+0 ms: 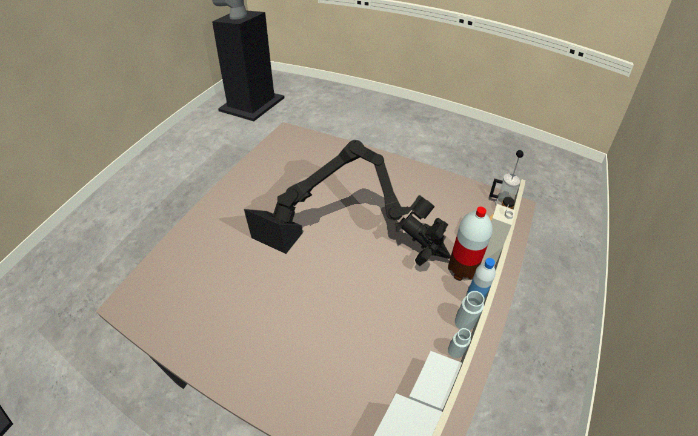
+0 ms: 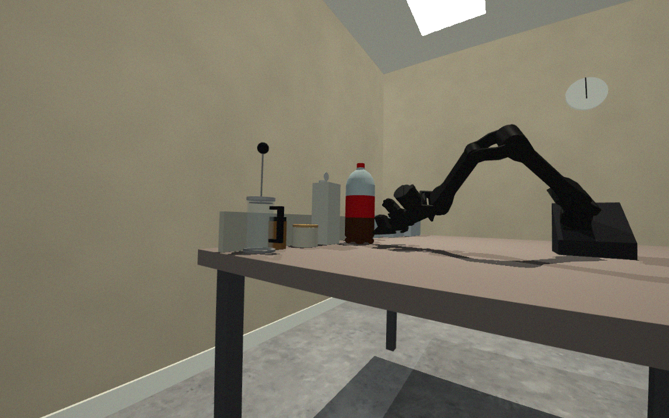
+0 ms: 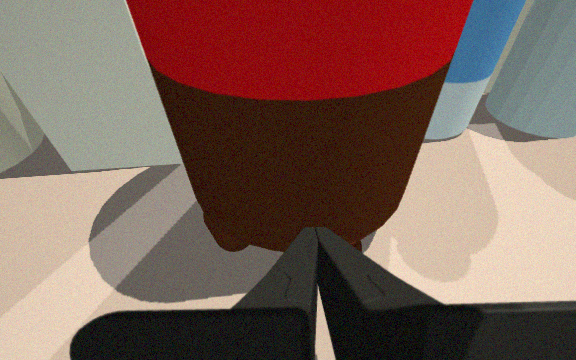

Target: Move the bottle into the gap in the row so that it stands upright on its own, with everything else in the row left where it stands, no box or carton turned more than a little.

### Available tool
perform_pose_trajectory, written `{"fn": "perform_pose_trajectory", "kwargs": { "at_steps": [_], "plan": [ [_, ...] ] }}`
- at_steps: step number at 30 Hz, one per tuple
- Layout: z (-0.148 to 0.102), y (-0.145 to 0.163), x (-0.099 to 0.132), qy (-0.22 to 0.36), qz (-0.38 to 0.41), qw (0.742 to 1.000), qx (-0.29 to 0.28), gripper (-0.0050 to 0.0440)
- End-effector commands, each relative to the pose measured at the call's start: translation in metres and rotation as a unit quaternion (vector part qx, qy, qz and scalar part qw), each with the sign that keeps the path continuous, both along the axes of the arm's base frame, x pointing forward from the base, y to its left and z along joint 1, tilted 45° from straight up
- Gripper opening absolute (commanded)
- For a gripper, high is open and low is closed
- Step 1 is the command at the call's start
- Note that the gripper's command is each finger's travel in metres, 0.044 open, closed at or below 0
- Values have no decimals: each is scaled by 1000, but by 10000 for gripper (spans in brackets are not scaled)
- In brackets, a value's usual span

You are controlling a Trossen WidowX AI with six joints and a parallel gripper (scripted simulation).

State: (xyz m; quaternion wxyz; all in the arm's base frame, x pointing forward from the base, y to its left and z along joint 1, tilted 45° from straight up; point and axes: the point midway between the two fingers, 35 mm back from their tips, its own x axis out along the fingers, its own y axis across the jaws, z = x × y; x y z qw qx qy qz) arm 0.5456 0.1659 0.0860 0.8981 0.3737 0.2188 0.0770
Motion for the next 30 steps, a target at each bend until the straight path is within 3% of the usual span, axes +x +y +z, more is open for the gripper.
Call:
{"fn": "perform_pose_trajectory", "kwargs": {
  "at_steps": [1,30],
  "plan": [
    [8,-1,6,-11,0,1000,0,-50],
    [9,-1,18,-11,0,1000,0,-50]
  ]
}}
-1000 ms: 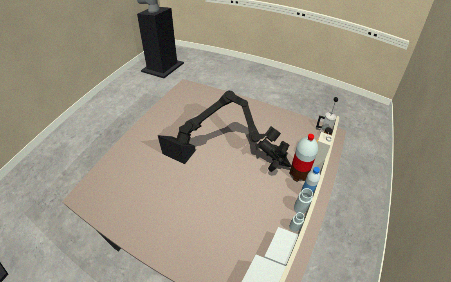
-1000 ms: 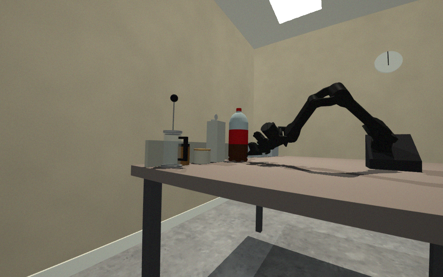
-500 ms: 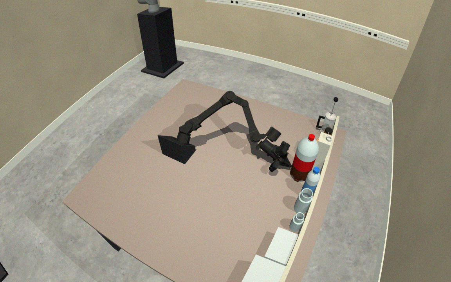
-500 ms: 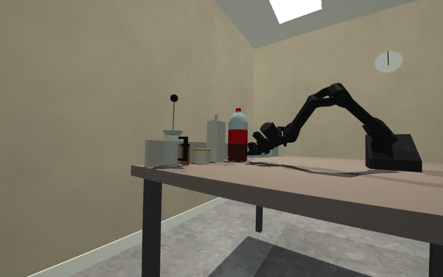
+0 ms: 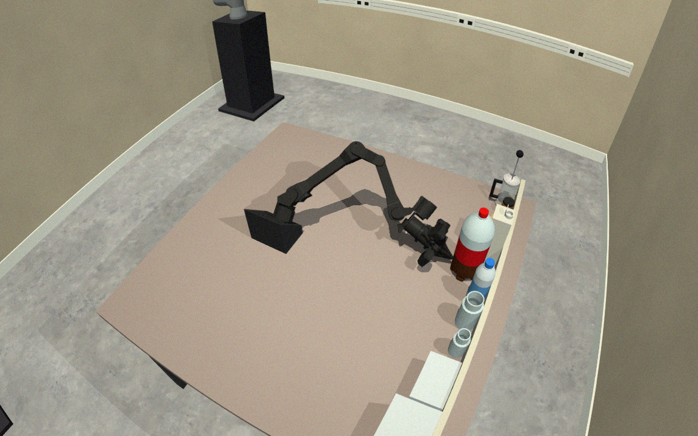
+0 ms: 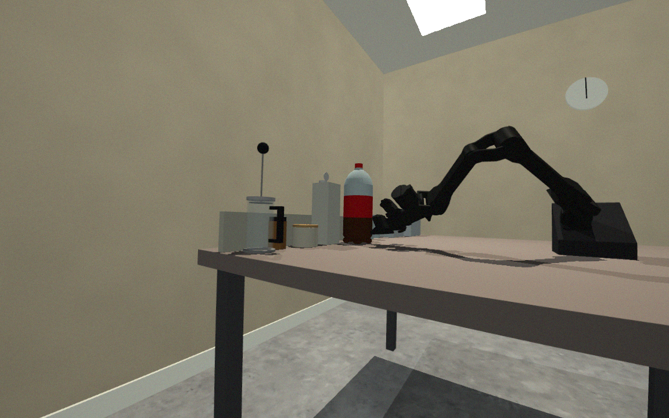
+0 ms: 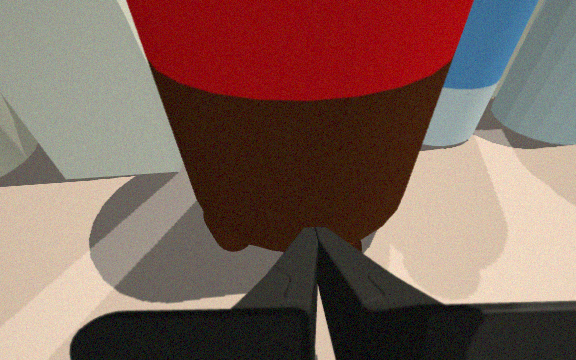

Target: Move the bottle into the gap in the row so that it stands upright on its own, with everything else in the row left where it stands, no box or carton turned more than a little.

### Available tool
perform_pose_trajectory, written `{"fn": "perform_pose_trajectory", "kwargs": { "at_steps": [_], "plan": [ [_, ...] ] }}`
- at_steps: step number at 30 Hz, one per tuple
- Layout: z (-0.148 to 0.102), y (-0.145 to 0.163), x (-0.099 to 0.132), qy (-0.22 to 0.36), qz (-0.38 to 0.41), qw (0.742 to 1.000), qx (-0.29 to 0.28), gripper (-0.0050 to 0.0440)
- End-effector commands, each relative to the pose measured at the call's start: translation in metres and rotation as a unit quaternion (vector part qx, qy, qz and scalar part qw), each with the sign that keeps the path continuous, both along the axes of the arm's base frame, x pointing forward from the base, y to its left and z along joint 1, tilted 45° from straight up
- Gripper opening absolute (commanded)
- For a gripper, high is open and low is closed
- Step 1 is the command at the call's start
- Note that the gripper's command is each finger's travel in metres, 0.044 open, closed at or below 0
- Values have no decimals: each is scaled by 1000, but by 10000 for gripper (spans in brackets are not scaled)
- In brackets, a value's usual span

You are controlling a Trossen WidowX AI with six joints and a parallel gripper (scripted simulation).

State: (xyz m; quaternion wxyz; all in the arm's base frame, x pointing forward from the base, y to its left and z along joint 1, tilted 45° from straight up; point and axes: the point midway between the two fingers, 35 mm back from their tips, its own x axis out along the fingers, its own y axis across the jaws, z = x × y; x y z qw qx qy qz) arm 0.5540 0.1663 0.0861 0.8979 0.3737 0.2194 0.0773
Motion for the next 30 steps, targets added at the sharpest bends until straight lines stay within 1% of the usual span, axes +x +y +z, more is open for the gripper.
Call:
{"fn": "perform_pose_trajectory", "kwargs": {
  "at_steps": [1,30],
  "plan": [
    [8,-2,10,-11,0,1000,0,-50],
    [9,-1,18,-12,-1,1000,0,-50]
  ]
}}
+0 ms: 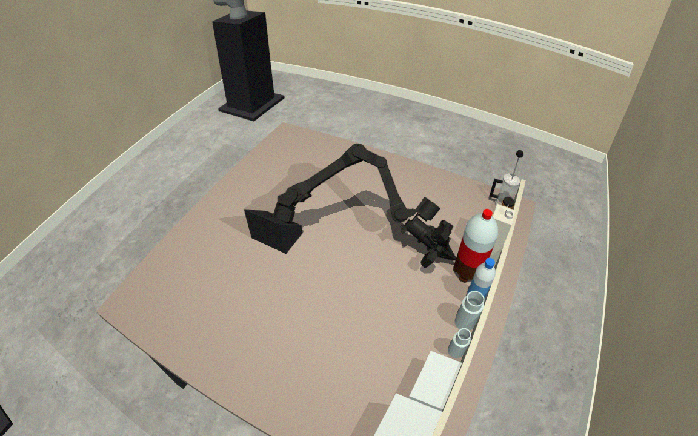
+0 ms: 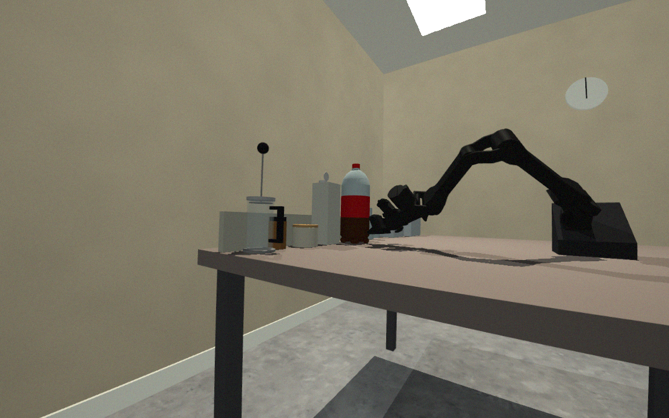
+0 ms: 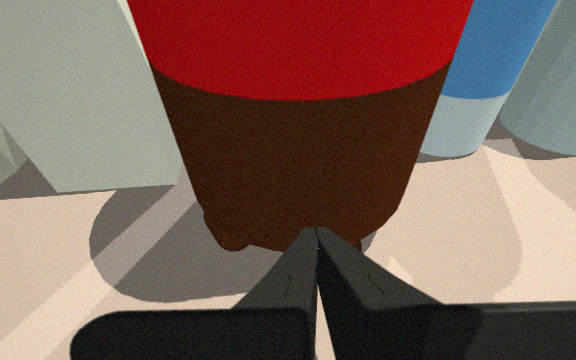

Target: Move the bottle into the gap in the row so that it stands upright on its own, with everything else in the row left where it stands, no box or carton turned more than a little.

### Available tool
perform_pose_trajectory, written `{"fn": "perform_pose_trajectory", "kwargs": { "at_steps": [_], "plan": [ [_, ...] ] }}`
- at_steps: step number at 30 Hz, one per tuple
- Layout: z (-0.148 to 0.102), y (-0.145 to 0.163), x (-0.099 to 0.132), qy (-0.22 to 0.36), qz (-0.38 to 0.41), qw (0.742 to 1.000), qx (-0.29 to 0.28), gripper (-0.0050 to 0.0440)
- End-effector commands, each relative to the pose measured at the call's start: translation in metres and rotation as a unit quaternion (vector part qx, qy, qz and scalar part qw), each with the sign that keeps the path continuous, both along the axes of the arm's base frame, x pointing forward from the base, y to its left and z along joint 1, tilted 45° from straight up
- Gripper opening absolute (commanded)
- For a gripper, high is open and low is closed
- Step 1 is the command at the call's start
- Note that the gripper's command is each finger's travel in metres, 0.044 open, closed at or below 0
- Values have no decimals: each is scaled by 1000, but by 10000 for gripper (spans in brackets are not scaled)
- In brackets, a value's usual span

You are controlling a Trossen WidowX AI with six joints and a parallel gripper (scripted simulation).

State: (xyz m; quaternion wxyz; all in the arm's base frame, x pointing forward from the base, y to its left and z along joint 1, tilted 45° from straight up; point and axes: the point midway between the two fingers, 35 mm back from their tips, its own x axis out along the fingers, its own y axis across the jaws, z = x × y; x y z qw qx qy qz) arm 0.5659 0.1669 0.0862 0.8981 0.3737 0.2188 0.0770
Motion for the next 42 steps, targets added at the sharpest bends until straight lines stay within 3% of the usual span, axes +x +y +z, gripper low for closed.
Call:
{"fn": "perform_pose_trajectory", "kwargs": {
  "at_steps": [1,42],
  "plan": [
    [9,-1,6,-11,0,1000,0,-50],
    [9,-1,18,-12,0,1000,0,-50]
  ]
}}
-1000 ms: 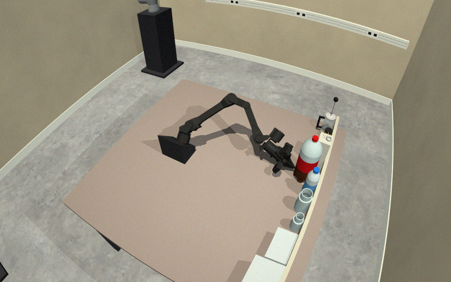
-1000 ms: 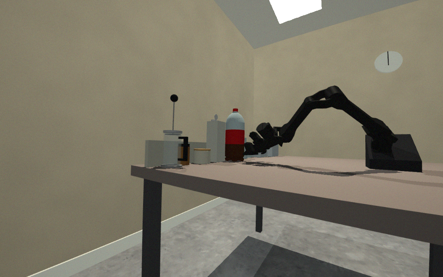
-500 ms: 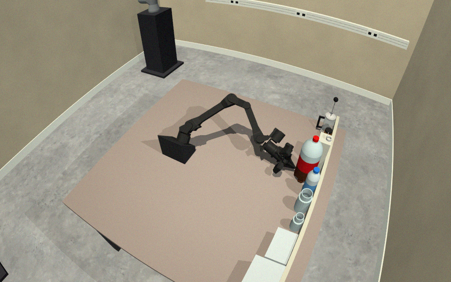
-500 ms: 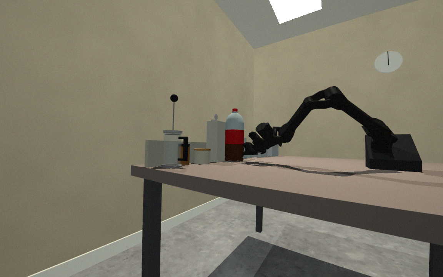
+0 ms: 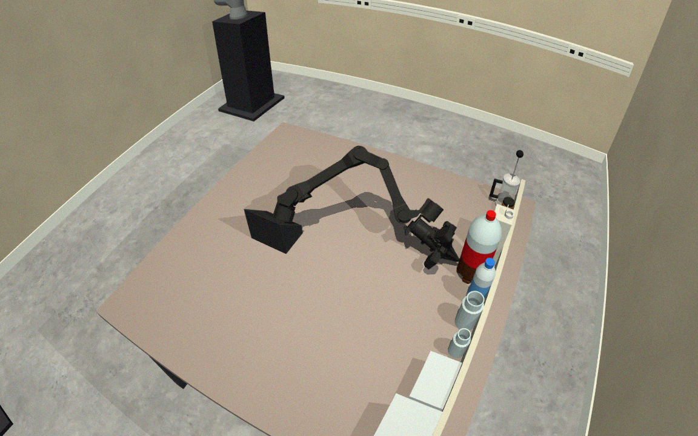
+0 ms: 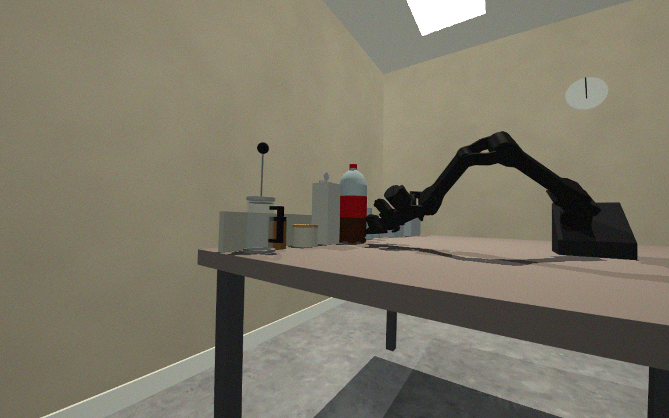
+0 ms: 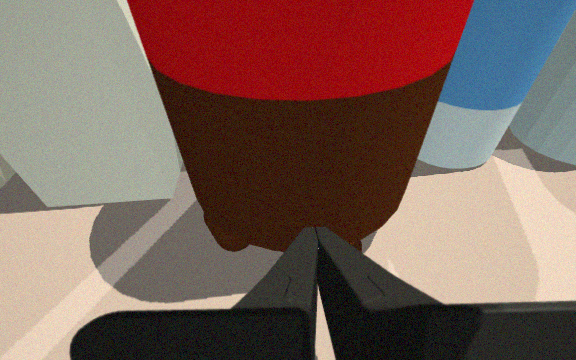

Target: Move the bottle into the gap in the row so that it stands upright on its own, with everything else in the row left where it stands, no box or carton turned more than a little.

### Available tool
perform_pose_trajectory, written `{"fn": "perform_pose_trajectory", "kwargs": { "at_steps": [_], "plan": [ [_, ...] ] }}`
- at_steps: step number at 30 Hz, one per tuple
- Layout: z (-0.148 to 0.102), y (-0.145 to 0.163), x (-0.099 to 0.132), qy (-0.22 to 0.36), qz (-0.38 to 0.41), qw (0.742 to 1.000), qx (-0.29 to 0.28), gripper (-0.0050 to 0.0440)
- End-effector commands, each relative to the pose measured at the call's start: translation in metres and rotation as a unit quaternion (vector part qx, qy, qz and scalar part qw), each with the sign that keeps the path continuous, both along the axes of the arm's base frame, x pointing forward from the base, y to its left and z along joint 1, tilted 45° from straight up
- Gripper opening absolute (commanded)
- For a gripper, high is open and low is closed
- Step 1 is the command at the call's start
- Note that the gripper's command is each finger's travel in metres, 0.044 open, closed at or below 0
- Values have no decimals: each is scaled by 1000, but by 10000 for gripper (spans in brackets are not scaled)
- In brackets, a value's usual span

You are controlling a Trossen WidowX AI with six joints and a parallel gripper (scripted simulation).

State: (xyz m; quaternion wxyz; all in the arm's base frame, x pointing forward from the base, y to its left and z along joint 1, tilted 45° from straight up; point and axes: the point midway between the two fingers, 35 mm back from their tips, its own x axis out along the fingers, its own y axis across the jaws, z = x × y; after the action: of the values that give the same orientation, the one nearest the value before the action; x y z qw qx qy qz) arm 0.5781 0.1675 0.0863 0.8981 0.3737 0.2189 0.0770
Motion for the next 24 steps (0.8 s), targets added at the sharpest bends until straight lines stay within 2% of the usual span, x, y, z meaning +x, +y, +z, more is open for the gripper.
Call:
{"fn": "perform_pose_trajectory", "kwargs": {
  "at_steps": [1,24],
  "plan": [
    [9,-2,6,-12,0,1000,0,-50],
    [9,-1,11,-12,0,1000,0,-50]
  ]
}}
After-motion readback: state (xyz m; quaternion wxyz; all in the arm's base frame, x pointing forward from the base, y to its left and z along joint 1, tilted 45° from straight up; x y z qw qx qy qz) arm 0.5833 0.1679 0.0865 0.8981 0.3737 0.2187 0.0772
